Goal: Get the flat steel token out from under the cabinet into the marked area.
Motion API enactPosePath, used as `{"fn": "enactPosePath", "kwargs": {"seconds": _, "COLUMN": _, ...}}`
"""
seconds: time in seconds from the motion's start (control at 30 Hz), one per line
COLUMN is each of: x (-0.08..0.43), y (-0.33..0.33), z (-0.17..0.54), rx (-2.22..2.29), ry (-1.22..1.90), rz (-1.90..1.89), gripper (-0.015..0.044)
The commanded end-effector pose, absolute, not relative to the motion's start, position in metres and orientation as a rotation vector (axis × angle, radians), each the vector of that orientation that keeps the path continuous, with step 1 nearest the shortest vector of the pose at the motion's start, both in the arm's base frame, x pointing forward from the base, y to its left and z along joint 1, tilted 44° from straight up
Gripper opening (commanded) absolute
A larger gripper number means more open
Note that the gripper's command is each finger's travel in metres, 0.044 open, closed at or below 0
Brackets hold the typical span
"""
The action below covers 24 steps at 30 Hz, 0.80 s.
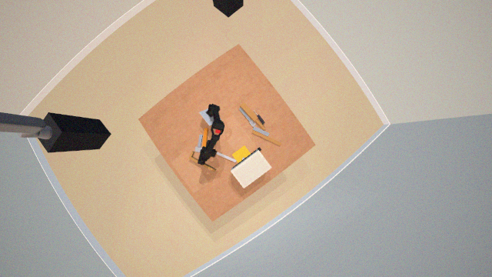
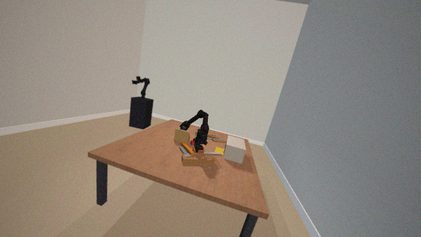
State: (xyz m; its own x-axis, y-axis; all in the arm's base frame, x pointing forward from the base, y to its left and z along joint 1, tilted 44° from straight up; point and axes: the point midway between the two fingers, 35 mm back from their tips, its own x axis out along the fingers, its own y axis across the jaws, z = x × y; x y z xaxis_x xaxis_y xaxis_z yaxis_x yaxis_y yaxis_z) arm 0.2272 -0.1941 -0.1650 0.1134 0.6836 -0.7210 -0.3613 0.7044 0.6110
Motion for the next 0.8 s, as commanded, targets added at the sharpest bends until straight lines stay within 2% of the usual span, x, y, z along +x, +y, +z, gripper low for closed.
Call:
{"fn": "enactPosePath", "kwargs": {"seconds": 0.0, "x": 0.229, "y": -0.204, "z": -0.164, "rx": 0.301, "ry": 1.224, "rz": 0.767, "gripper": 0.0}}
{"fn": "enactPosePath", "kwargs": {"seconds": 0.13, "x": 0.23, "y": -0.204, "z": -0.166, "rx": 0.301, "ry": 1.224, "rz": 0.767, "gripper": 0.0}}
{"fn": "enactPosePath", "kwargs": {"seconds": 0.4, "x": 0.228, "y": -0.195, "z": -0.168, "rx": 0.307, "ry": 1.245, "rz": 0.79, "gripper": 0.02}}
{"fn": "enactPosePath", "kwargs": {"seconds": 0.5, "x": 0.229, "y": -0.194, "z": -0.168, "rx": 0.305, "ry": 1.246, "rz": 0.793, "gripper": 0.02}}
{"fn": "enactPosePath", "kwargs": {"seconds": 0.6, "x": 0.229, "y": -0.195, "z": -0.168, "rx": 0.303, "ry": 1.237, "rz": 0.783, "gripper": 0.027}}
{"fn": "enactPosePath", "kwargs": {"seconds": 0.77, "x": 0.231, "y": -0.188, "z": -0.178, "rx": 0.296, "ry": 1.221, "rz": 0.772, "gripper": 0.027}}
